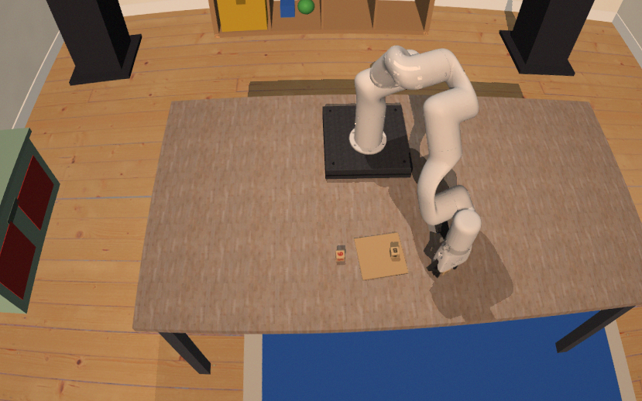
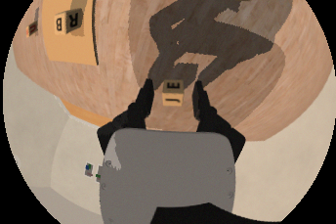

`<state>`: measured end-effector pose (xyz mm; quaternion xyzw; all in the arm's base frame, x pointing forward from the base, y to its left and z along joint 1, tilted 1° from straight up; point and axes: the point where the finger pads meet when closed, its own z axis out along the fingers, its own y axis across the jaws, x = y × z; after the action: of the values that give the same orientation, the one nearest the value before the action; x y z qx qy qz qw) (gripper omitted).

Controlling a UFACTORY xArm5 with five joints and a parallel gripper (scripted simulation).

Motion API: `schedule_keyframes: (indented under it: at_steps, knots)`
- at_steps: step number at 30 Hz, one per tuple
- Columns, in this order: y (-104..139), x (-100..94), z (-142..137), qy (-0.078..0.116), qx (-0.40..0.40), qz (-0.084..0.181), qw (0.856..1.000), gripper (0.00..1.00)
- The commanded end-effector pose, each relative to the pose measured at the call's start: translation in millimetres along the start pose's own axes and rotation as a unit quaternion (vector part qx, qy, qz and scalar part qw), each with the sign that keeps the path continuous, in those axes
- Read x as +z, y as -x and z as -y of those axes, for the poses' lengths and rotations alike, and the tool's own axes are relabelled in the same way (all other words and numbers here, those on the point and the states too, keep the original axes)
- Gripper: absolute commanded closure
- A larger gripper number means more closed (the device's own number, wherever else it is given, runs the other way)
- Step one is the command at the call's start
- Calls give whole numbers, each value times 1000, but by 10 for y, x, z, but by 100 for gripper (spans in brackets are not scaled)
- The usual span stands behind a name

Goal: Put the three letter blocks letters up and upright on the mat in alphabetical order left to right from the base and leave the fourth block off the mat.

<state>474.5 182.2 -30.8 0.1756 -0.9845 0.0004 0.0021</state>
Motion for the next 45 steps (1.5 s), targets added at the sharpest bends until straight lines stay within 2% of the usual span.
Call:
schedule_keyframes:
  at_steps: [1, 8, 9, 25, 26, 45]
  knots:
    - [15, -15, 0, 0, 0, 2, 1000, 37]
    - [15, -15, 0, 0, 0, 2, 1000, 37]
    - [15, -15, 0, 0, 0, 2, 1000, 58]
    - [15, -15, 0, 0, 0, 2, 1000, 58]
    - [15, -15, 0, 0, 0, 2, 1000, 79]
    - [15, -15, 0, 0, 0, 2, 1000, 79]
